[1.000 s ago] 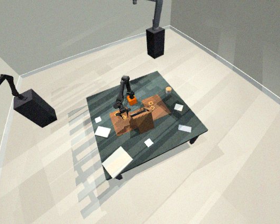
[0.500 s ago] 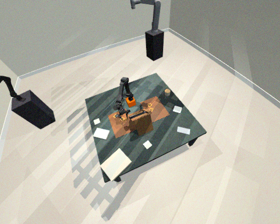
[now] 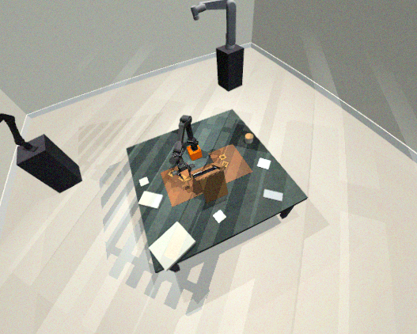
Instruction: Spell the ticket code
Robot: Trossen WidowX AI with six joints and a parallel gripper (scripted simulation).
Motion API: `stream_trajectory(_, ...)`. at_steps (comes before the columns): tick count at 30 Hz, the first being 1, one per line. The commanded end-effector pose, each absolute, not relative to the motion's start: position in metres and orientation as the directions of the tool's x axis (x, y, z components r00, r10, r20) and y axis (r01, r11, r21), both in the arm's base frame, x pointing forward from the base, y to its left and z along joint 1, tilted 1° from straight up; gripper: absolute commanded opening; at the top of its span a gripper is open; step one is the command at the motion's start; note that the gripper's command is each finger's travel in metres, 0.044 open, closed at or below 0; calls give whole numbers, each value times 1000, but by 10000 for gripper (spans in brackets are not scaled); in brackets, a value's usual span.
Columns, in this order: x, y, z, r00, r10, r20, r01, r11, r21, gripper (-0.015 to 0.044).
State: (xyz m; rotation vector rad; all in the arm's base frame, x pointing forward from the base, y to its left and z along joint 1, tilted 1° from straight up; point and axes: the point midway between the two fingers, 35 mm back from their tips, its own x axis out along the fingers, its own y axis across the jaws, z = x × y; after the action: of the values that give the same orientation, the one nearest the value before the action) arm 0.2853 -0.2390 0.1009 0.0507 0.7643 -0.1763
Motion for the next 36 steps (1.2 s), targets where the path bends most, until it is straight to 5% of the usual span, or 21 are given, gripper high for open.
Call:
stream_trajectory(1, 285, -237, 101, 707, -145, -692, 182, 983, -20, 0)
stream_trajectory(36, 289, -220, 101, 708, -144, -692, 182, 983, -18, 0)
